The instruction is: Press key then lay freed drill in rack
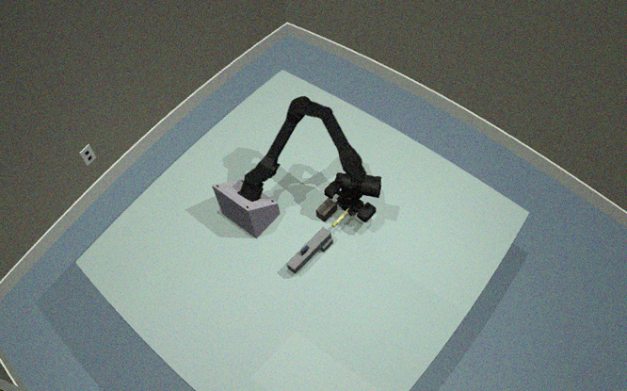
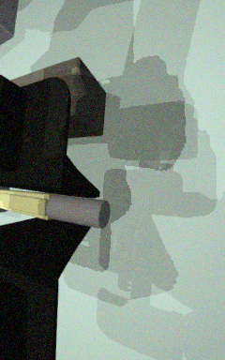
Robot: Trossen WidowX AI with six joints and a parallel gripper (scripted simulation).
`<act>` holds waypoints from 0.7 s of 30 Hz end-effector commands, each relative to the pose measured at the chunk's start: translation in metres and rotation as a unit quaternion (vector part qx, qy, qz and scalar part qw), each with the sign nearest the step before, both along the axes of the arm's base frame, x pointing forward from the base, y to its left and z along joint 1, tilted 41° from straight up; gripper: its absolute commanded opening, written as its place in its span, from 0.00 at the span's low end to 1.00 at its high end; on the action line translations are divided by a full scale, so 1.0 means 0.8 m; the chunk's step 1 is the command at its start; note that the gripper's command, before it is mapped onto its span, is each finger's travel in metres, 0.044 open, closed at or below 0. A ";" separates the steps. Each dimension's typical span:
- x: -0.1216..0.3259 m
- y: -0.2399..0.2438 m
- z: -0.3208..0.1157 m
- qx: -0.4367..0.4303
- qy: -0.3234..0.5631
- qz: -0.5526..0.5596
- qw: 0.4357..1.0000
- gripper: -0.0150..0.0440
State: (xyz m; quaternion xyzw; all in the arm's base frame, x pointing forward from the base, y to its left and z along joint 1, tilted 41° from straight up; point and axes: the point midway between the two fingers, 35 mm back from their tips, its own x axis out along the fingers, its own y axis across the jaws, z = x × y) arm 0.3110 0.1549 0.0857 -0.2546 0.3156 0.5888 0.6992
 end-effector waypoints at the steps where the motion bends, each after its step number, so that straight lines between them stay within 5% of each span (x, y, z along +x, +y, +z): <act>1: 0.000 -0.002 0.003 -0.002 0.001 -0.003 1.000 0.25; 21: -0.003 -0.011 0.014 -0.003 0.001 -0.003 1.000 0.25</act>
